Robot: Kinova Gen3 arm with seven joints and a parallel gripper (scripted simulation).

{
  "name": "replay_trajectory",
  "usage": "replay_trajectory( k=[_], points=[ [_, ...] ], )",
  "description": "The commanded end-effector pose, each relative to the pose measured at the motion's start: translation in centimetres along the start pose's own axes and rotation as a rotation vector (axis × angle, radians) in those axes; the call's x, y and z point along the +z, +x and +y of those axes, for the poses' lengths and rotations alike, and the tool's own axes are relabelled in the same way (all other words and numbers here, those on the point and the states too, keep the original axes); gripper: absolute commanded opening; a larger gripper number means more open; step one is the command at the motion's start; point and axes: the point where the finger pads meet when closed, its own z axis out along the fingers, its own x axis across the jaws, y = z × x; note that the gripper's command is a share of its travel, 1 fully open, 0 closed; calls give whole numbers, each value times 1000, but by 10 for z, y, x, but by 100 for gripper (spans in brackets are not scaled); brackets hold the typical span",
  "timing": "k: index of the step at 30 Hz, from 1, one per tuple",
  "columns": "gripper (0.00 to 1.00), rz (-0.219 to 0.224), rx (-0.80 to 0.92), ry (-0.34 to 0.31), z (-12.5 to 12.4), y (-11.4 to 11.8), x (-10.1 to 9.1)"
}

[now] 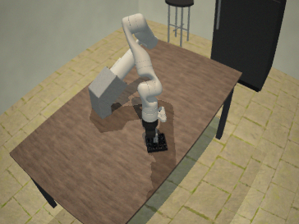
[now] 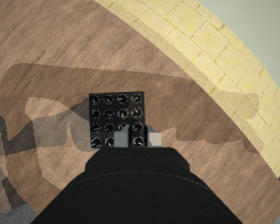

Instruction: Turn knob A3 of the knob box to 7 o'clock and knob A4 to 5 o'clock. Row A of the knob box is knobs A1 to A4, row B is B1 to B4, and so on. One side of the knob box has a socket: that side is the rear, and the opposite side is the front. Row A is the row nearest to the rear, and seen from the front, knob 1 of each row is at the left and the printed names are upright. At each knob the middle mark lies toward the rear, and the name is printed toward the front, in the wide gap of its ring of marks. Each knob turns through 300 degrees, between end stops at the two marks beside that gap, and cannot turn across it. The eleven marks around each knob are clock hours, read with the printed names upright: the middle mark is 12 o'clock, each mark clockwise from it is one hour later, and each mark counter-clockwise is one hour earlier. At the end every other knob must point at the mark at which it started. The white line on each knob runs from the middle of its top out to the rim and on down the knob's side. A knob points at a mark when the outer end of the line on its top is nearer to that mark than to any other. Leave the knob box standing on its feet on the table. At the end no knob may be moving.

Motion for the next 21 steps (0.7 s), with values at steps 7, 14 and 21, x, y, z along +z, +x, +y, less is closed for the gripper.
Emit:
replay_trajectory(
  k=[7, 14, 21],
  points=[
    [46, 2, 0, 0, 0, 1, -1],
    [46, 2, 0, 0, 0, 1, 0],
    [46, 2, 0, 0, 0, 1, 5]
  ],
)
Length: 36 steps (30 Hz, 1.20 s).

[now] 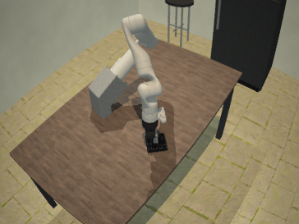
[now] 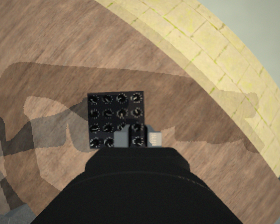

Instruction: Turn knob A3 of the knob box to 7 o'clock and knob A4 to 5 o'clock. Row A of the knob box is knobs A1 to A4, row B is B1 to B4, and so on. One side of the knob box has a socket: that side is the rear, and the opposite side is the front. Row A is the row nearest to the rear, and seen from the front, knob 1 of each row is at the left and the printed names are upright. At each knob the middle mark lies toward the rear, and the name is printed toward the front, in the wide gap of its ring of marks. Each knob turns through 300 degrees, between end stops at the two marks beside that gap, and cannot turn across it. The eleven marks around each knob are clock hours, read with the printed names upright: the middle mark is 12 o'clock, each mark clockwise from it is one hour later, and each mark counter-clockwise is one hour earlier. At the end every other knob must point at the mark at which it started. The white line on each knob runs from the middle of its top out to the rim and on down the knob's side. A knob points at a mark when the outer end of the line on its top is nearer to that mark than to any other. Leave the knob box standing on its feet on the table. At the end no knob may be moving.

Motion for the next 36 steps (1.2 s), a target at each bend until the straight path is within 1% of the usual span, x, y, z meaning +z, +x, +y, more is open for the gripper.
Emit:
replay_trajectory(
  k=[1, 6, 21, 36],
  points=[
    [46, 0, 0, 0, 0, 0, 2],
    [46, 0, 0, 0, 0, 0, 5],
    [46, 0, 0, 0, 0, 0, 25],
    [46, 0, 0, 0, 0, 0, 37]
  ],
)
